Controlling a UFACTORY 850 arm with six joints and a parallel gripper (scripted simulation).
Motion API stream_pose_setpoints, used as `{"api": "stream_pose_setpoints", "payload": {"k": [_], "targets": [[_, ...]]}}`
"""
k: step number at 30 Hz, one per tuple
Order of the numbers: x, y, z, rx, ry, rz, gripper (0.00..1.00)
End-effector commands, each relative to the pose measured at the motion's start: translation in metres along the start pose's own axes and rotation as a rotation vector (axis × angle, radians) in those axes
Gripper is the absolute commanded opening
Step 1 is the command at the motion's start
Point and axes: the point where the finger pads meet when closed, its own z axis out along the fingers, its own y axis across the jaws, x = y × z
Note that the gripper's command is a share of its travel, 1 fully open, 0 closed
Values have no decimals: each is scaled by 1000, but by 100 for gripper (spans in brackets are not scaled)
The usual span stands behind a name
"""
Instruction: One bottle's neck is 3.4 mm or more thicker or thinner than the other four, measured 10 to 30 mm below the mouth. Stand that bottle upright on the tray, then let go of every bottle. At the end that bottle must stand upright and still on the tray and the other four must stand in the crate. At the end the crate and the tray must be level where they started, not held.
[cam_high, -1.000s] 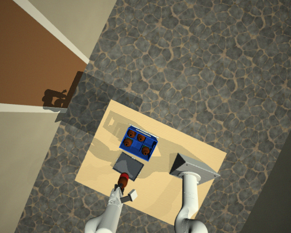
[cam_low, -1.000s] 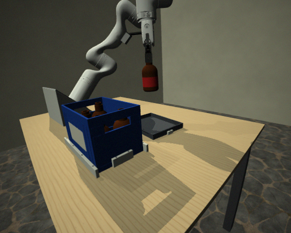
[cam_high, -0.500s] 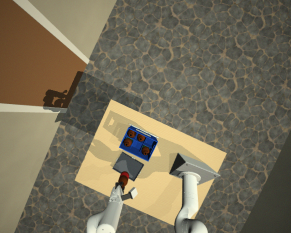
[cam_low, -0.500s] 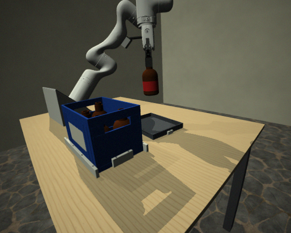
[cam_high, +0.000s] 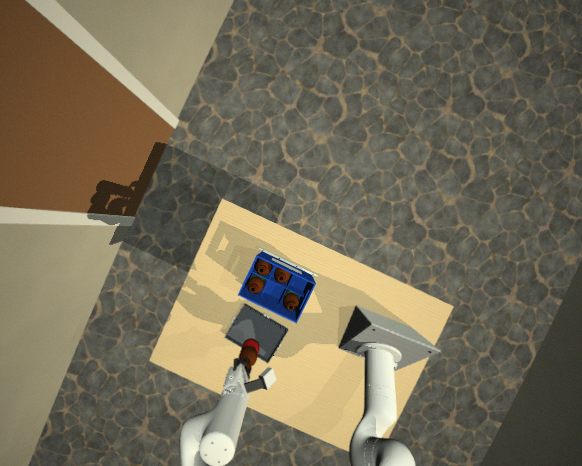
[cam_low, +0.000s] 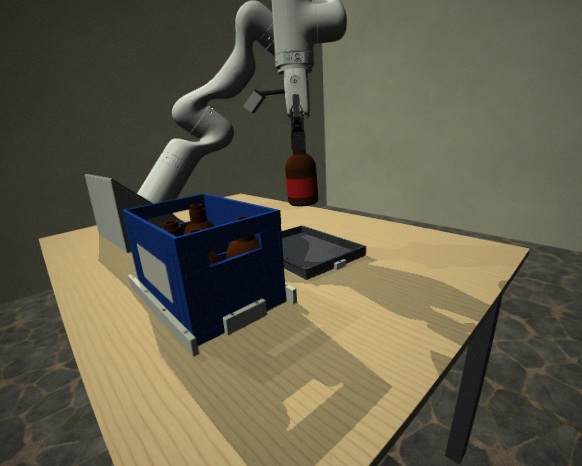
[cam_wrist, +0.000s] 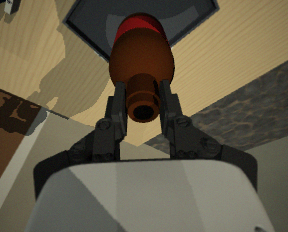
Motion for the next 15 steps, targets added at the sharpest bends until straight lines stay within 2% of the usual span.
{"api": "stream_pose_setpoints", "payload": {"k": [1, 15], "targets": [[-1, -1, 5, 2, -2, -1, 0], [-1, -1, 50, 2, -2, -1, 0]]}}
